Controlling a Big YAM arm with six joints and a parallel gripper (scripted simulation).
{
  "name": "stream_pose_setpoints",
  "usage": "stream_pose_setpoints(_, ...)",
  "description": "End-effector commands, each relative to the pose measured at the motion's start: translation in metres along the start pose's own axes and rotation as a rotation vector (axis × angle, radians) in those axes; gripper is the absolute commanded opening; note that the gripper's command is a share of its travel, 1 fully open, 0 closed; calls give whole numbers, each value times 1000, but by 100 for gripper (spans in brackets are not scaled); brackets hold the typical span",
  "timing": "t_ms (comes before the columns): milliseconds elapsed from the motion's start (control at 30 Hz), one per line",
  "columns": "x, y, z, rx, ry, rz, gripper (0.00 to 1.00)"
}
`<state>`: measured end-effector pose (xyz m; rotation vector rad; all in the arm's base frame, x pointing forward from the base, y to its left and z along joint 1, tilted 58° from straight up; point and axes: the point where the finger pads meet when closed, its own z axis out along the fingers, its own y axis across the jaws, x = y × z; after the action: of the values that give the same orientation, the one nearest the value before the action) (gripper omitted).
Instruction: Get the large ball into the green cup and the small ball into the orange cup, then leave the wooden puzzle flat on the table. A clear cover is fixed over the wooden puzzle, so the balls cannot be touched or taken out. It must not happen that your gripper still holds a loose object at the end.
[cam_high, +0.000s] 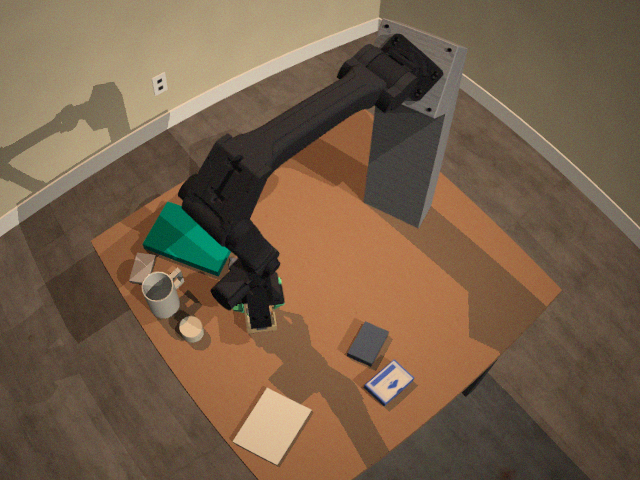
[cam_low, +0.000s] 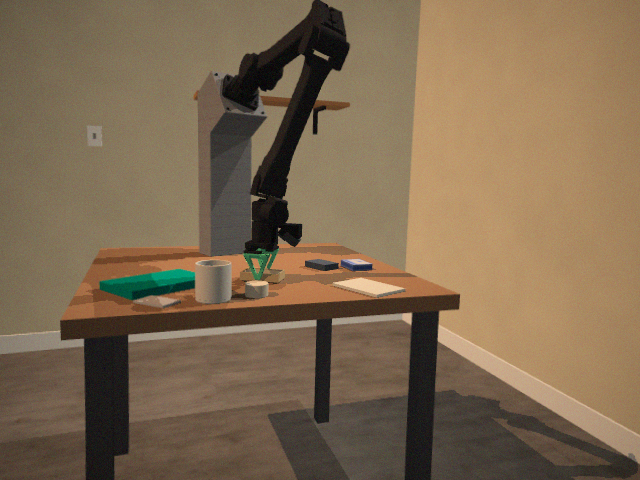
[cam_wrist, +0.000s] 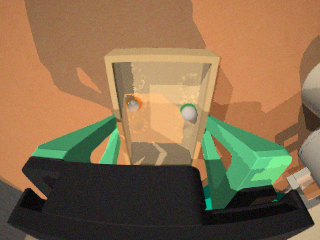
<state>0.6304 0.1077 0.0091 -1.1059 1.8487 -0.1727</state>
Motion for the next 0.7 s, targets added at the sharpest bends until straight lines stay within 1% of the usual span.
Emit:
stream_pose_setpoints(0, -14, -6, 2, 16, -25, -2, 68)
stream_pose_setpoints(200, -7, -1, 6, 8, -15, 2, 68)
stream_pose_setpoints(333, -11, -4, 4, 12, -20, 0, 68)
stream_pose_setpoints(667, -11, -4, 4, 12, -20, 0, 68)
